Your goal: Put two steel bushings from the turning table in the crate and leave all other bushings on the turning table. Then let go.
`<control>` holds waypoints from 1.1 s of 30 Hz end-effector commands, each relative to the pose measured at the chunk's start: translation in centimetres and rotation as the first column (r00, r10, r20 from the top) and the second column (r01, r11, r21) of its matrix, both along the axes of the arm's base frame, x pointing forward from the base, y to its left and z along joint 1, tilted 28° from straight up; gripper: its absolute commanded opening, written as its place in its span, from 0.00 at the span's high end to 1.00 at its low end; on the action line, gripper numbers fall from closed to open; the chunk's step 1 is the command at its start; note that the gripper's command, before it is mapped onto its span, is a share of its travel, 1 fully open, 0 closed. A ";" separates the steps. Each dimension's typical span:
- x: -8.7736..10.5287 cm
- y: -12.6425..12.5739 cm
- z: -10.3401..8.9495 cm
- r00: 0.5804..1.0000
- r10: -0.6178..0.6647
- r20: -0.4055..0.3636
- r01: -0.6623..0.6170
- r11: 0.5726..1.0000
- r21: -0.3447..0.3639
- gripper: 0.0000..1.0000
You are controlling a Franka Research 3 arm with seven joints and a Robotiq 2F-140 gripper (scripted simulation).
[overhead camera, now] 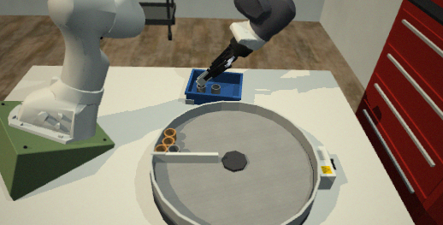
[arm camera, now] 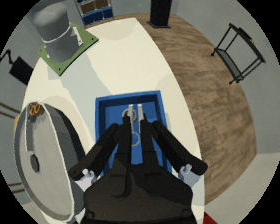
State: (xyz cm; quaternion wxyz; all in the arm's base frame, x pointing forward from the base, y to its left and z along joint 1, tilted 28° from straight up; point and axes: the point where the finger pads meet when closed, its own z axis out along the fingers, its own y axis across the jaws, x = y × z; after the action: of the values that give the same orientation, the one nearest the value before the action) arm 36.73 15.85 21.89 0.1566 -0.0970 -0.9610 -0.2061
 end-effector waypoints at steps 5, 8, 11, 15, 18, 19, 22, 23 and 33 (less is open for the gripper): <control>0.0 0.0 -0.1 1.000 -0.010 -0.004 0.010 1.000 0.000 0.93; 0.0 0.0 -0.1 1.000 -0.010 -0.004 0.010 1.000 0.000 0.93; 0.0 0.0 0.0 1.000 -0.010 -0.004 0.010 1.000 0.000 0.93; -0.1 -0.1 0.1 1.000 -0.010 -0.004 0.010 1.000 0.000 0.93; -0.3 -0.2 0.5 1.000 -0.010 -0.004 0.010 1.000 0.000 0.93; -0.4 -0.3 0.7 1.000 -0.010 -0.004 0.010 1.000 0.000 0.93; -0.7 -0.5 1.6 1.000 -0.010 -0.004 0.010 1.000 0.000 0.93; -0.9 -0.6 1.9 1.000 -0.010 -0.004 0.010 1.000 0.000 0.93; -2.4 -1.6 5.2 1.000 -0.010 -0.004 0.010 1.000 0.000 0.93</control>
State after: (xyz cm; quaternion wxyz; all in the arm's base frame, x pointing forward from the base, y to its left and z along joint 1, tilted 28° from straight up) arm 35.38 14.19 26.20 0.1474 -0.1088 -0.9614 -0.2051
